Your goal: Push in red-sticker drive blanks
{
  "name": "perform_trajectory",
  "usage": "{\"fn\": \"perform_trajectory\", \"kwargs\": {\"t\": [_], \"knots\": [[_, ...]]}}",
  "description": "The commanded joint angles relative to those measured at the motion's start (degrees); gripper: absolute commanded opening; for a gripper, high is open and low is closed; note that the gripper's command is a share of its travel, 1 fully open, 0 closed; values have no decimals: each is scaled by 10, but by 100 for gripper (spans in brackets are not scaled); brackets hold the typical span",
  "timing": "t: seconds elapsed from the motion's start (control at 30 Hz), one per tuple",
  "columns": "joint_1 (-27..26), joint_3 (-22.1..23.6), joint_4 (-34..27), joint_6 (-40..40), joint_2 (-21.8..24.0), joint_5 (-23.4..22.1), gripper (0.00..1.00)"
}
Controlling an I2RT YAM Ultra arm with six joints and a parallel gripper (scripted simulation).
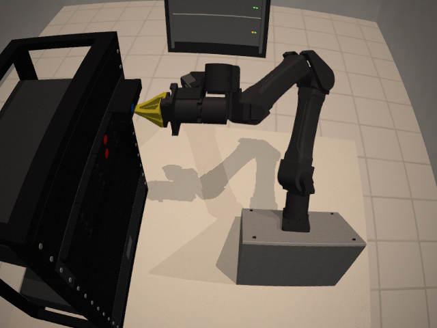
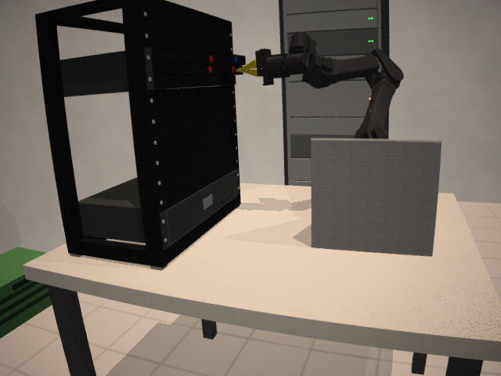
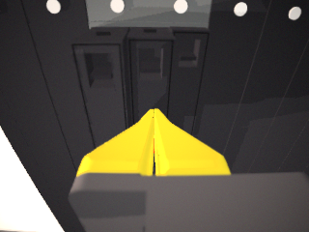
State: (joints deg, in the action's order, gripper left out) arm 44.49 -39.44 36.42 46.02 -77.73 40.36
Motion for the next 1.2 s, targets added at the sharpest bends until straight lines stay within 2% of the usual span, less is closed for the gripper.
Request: {"fn": "perform_trajectory", "kwargs": {"t": [0.0, 1.17], "knots": [[2, -32, 9, -2, -12, -27, 0], [-5, -52, 10, -2, -31, -36, 0]]}}
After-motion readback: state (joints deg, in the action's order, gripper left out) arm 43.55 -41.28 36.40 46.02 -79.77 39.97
